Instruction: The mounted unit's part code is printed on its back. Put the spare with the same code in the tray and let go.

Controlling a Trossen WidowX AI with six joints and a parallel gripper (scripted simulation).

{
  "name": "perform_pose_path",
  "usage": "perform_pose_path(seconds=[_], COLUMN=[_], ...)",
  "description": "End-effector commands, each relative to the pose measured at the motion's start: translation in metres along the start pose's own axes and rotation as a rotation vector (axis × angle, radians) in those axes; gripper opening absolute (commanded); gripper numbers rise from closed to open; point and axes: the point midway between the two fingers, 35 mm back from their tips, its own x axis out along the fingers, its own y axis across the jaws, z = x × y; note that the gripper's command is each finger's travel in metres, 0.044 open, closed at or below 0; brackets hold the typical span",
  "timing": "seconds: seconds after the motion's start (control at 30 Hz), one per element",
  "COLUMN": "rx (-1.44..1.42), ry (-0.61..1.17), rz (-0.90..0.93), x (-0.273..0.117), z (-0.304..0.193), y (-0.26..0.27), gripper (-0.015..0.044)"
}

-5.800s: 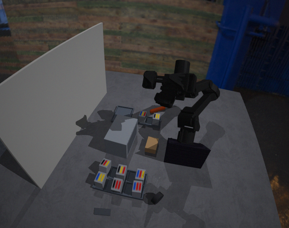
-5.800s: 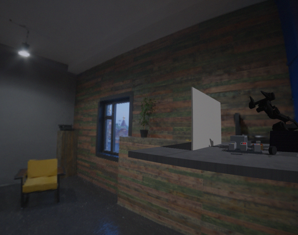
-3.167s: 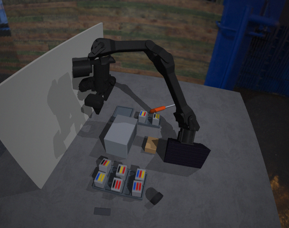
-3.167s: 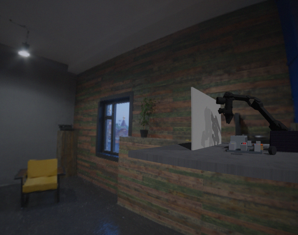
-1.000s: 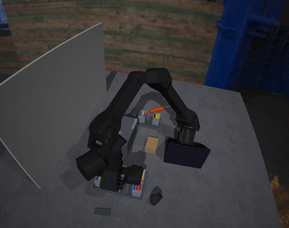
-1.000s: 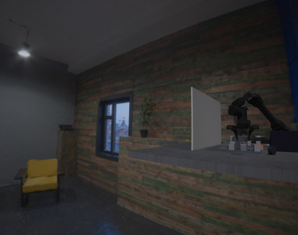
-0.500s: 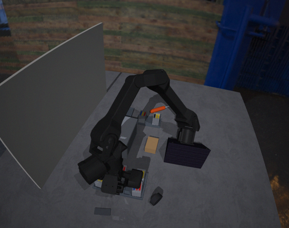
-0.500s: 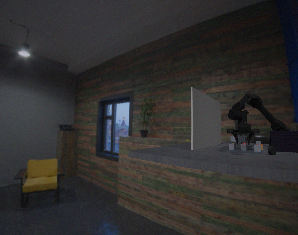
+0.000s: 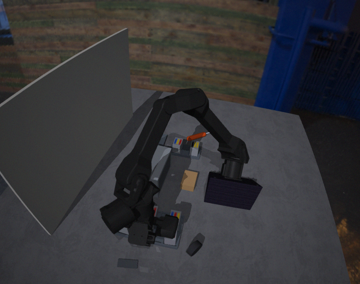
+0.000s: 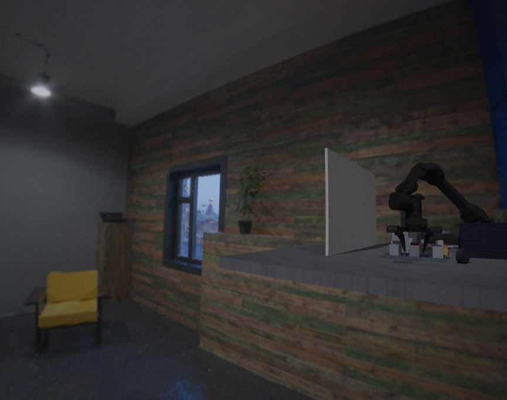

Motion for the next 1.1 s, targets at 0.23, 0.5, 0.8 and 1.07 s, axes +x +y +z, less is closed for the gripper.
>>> perform_pose_path(seconds=[0.23, 0.5, 0.8, 1.07], rx=[-0.008, -0.002, -0.002, -0.002], ry=[0.010, 0.007, 0.007, 0.007], rz=[0.003, 0.006, 0.006, 0.006], x=[0.0082, 0.0071, 0.0071, 0.0071], z=[-0.0022, -0.0016, -0.0016, -0.0016], y=[0.0020, 0.0020, 0.0020, 0.0020], gripper=[0.0300, 0.0169, 0.0070, 0.0000])
